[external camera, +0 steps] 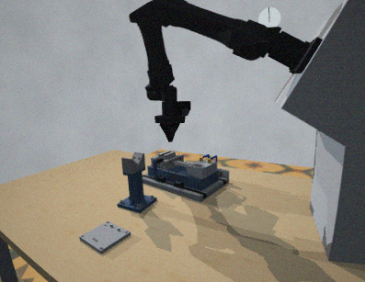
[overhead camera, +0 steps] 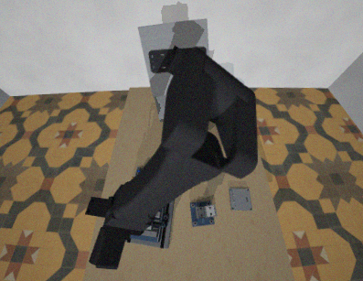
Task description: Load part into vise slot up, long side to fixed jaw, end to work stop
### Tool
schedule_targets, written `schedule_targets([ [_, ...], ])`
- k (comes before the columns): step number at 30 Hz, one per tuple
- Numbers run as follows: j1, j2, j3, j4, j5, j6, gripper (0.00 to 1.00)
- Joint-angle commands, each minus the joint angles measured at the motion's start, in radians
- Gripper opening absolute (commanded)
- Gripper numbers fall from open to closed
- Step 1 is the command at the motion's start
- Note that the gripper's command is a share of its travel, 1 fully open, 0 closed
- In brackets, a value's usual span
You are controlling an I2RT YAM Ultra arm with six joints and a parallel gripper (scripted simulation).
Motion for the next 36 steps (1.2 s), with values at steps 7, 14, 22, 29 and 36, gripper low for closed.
schedule_targets([
  [7, -0.036, -0.04, -0.033, -0.049, -0.013, -0.024, 0.0],
  [14, -0.037, -0.03, -0.034, -0.051, -0.011, -0.025, 0.0],
  [22, -0.037, -0.03, -0.034, -0.047, -0.011, -0.026, 0.0],
  [29, -0.026, -0.047, -0.034, -0.053, 0.002, -0.009, 0.0],
  [36, -0.023, -0.047, -0.034, -0.046, 0.002, -0.008, 0.0],
])
